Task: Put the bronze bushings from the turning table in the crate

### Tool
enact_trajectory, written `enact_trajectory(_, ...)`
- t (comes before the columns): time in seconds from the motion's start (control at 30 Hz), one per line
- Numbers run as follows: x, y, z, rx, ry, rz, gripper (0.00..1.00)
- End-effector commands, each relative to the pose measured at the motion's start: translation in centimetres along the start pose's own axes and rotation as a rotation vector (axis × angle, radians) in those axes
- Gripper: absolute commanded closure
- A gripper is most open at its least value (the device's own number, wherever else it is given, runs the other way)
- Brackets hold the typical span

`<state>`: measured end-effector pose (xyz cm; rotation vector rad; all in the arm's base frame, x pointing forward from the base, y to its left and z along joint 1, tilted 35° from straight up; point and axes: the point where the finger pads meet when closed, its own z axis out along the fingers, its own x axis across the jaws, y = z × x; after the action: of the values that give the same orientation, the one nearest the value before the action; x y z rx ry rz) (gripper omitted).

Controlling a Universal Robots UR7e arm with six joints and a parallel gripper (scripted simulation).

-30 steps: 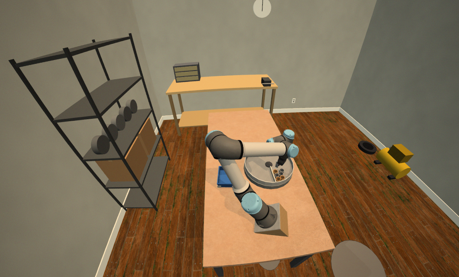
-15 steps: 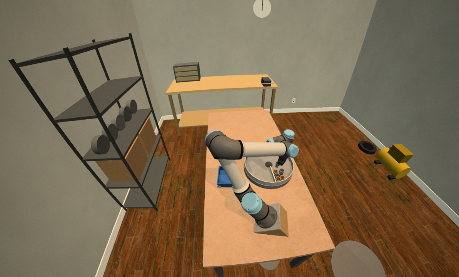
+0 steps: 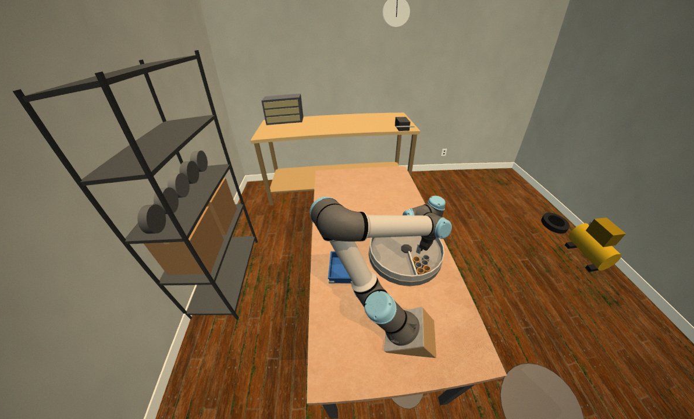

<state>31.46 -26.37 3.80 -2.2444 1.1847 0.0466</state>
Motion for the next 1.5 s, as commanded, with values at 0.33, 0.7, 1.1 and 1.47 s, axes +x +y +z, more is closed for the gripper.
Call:
enact_trajectory(0.33, 0.03, 0.01, -0.04, 0.000, 0.001, 0.000, 0.55)
enact_trajectory(0.7, 0.03, 0.01, -0.04, 0.000, 0.001, 0.000, 0.55)
enact_trajectory(1.1, 0.03, 0.01, -0.04, 0.000, 0.001, 0.000, 0.55)
enact_trajectory(1.47, 0.03, 0.01, -0.04, 0.000, 0.001, 0.000, 0.55)
